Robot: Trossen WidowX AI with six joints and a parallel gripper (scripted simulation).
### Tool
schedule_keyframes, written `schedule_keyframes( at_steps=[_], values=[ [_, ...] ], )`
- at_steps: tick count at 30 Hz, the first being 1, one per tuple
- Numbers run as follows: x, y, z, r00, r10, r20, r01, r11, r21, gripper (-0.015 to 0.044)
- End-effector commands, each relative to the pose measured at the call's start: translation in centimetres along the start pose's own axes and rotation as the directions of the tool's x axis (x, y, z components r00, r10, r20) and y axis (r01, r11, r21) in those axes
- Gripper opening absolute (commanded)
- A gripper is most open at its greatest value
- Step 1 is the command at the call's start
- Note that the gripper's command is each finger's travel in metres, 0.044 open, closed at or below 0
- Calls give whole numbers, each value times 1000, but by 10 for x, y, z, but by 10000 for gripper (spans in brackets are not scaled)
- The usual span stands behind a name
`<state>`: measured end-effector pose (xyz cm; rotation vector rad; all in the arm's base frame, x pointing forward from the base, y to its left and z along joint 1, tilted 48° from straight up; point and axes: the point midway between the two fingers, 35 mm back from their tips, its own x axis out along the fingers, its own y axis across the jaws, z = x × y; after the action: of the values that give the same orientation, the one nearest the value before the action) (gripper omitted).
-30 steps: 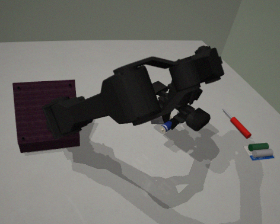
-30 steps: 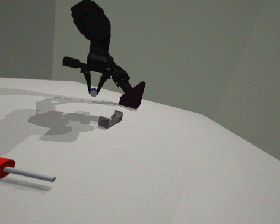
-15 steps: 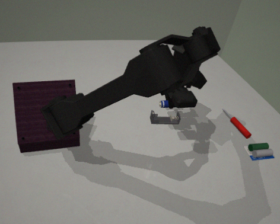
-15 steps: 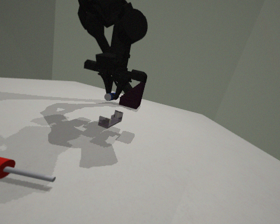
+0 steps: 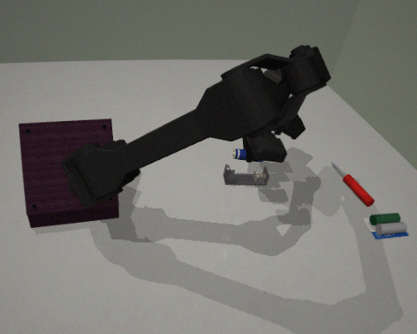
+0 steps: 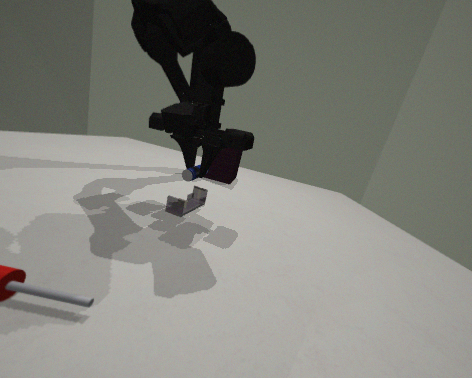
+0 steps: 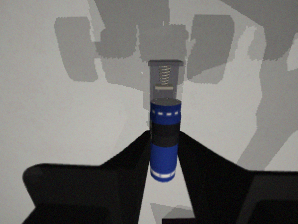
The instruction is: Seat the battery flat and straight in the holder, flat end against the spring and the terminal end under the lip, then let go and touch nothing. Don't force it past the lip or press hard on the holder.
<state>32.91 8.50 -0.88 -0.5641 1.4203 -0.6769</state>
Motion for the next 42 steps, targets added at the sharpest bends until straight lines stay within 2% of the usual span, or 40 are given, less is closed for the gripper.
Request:
schedule_keyframes(
  at_steps=[1, 5, 42],
  values=[
    [16, -1, -1, 996, -2, -93, 2, 1000, 7, 73],
    [26, -2, -2, 988, -3, -157, 3, 1000, 2, 73],
    [39, -3, 9, 932, -3, -363, 6, 1000, 6, 73]
  ],
)
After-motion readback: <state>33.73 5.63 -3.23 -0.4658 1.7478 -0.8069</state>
